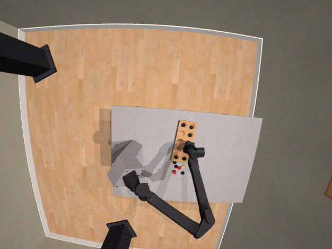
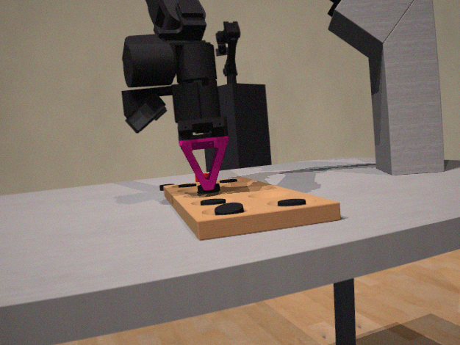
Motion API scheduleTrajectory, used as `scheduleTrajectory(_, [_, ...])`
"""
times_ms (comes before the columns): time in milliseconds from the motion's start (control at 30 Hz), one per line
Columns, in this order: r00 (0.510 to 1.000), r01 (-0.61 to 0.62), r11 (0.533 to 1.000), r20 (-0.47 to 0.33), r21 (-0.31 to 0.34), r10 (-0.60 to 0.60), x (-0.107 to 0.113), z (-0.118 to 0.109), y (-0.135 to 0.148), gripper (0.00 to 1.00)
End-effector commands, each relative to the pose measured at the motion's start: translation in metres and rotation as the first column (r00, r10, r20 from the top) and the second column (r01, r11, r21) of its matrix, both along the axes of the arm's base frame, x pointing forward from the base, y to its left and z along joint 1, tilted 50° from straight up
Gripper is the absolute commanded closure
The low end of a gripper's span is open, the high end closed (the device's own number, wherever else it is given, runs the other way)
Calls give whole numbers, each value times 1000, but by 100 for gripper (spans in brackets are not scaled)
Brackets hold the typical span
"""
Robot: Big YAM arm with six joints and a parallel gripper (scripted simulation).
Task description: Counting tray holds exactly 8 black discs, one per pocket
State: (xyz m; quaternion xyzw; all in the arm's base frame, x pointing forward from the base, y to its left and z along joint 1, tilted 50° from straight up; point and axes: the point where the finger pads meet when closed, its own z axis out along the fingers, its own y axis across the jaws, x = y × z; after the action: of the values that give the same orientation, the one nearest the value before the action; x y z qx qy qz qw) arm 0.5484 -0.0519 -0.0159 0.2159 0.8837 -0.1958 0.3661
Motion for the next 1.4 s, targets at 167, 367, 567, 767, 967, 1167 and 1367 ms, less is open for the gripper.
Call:
scheduleTrajectory(167, [1000,-16,1000,19,-7,16,14,2,-4,100])
scheduleTrajectory(367, [1000,-16,1000,17,-7,16,17,-3,-6,100])
scheduleTrajectory(567, [1000,-22,1000,9,-8,22,15,-5,-3,100])
scheduleTrajectory(767, [1000,-22,1000,13,-8,22,15,-3,-3,100])
scheduleTrajectory(967, [1000,-20,1000,12,-8,20,16,-5,-5,100])
scheduleTrajectory(1167, [1000,-16,1000,15,-8,16,17,-4,-7,100])
scheduleTrajectory(1367, [1000,-17,1000,14,-8,17,18,-4,-6,64])
